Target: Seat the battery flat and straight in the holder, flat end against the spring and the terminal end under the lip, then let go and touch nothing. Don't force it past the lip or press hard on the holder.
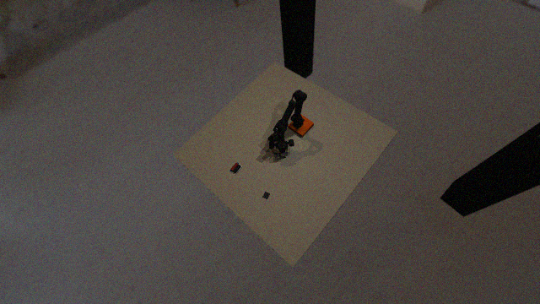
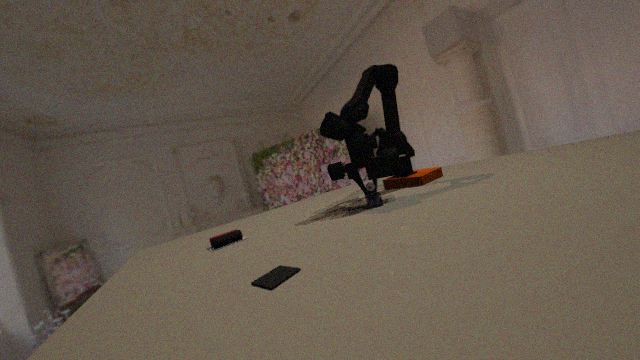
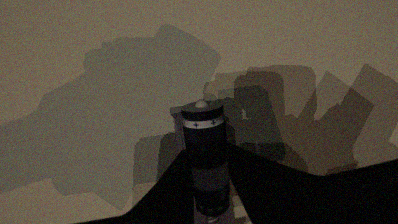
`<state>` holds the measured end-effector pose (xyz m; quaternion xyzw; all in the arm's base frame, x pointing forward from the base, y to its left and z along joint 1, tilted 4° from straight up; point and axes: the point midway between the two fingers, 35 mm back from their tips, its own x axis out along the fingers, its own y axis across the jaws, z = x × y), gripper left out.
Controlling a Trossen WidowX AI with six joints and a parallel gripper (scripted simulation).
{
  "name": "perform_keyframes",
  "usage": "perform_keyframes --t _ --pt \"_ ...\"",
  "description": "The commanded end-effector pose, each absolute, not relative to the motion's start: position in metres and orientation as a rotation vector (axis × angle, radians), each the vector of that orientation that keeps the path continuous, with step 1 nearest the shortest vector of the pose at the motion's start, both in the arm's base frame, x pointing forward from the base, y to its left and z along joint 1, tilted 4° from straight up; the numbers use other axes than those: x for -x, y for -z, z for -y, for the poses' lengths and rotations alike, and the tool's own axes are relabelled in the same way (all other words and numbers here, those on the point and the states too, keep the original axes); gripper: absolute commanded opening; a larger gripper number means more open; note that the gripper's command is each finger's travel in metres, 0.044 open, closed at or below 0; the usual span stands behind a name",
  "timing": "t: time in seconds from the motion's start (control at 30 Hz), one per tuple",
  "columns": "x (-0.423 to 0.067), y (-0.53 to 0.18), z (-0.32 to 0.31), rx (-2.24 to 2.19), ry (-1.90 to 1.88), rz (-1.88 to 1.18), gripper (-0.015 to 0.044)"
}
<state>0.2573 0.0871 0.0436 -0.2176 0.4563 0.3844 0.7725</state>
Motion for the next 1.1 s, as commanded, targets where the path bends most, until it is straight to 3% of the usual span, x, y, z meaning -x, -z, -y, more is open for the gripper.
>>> perform_keyframes --t 0.0,1.07 --pt "-0.255 -0.042 -0.087 0.459 -0.844 -0.955 0.0077" --pt "-0.24 -0.034 -0.069 0.44 -0.85 -0.898 0.0077"
